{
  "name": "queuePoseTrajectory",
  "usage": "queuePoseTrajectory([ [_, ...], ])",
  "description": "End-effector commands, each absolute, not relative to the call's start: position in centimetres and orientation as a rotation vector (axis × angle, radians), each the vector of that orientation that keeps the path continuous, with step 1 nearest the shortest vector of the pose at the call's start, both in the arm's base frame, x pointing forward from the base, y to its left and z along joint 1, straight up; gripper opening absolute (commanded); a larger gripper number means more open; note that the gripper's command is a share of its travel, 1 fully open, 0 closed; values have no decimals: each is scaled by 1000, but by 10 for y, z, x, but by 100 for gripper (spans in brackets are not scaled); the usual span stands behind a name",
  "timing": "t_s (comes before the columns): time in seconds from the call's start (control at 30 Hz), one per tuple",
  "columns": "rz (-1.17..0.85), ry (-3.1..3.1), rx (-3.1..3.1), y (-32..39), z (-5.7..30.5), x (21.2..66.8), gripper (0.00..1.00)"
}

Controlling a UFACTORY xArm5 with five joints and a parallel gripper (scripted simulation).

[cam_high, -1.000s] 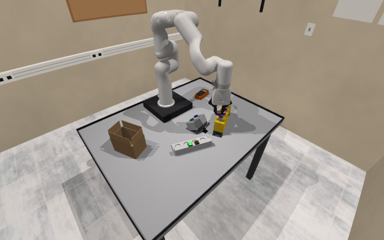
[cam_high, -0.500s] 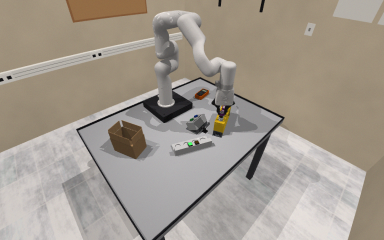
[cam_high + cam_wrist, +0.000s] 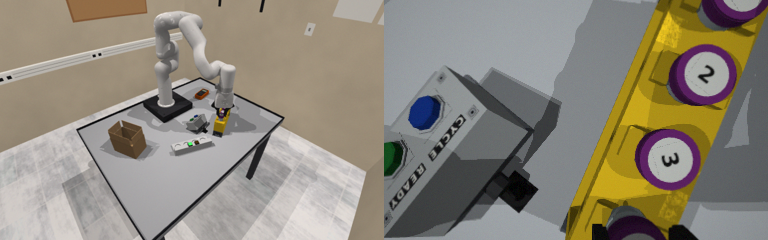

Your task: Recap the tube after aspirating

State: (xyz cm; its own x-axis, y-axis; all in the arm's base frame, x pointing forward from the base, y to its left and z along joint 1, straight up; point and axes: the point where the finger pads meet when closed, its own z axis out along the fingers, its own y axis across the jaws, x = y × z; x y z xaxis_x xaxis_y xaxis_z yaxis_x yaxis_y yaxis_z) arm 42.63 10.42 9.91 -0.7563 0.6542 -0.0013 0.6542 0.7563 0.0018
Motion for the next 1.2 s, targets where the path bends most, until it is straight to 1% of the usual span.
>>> queuePoseTrajectory([
  [0.0, 10, 2942, 1096, 104, 100, 427, 0],
  [1.07, 10, 2942, 1096, 105, 90, 427, 0],
  [1.1, 10, 2942, 1096, 105, 90, 427, 46],
  [1.17, 10, 2942, 1096, 105, 90, 427, 46],
])
